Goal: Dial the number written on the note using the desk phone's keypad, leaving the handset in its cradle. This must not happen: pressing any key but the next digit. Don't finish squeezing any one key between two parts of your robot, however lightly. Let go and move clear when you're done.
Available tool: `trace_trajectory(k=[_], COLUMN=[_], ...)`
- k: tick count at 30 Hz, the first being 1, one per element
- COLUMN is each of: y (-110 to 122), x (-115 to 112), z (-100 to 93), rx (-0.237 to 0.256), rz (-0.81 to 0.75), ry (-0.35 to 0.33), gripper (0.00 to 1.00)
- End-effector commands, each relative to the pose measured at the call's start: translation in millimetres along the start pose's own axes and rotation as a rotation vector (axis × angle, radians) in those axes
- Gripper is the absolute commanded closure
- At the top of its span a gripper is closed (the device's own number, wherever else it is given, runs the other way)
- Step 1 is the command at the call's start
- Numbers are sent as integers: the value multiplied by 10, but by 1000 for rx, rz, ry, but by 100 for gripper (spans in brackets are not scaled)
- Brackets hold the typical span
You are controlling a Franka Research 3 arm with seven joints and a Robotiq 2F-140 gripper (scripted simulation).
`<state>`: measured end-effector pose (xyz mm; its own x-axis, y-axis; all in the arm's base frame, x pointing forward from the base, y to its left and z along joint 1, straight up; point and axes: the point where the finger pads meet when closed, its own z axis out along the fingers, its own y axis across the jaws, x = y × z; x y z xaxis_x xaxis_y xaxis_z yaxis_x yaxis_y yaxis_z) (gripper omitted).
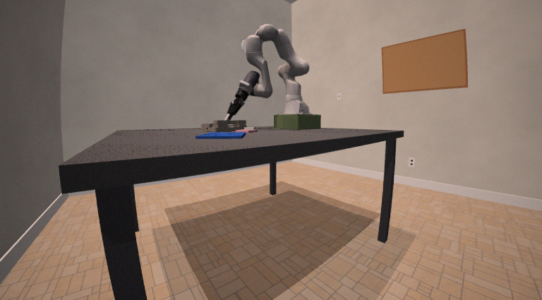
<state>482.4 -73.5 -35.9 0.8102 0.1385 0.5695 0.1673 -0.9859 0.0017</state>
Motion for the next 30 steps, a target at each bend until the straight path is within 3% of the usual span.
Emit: trace_trajectory(k=[1,30], y=[9,9], x=[12,-5], z=[5,30], rx=[-1,-1], rz=[5,5], ry=[5,5], gripper=[100,100])
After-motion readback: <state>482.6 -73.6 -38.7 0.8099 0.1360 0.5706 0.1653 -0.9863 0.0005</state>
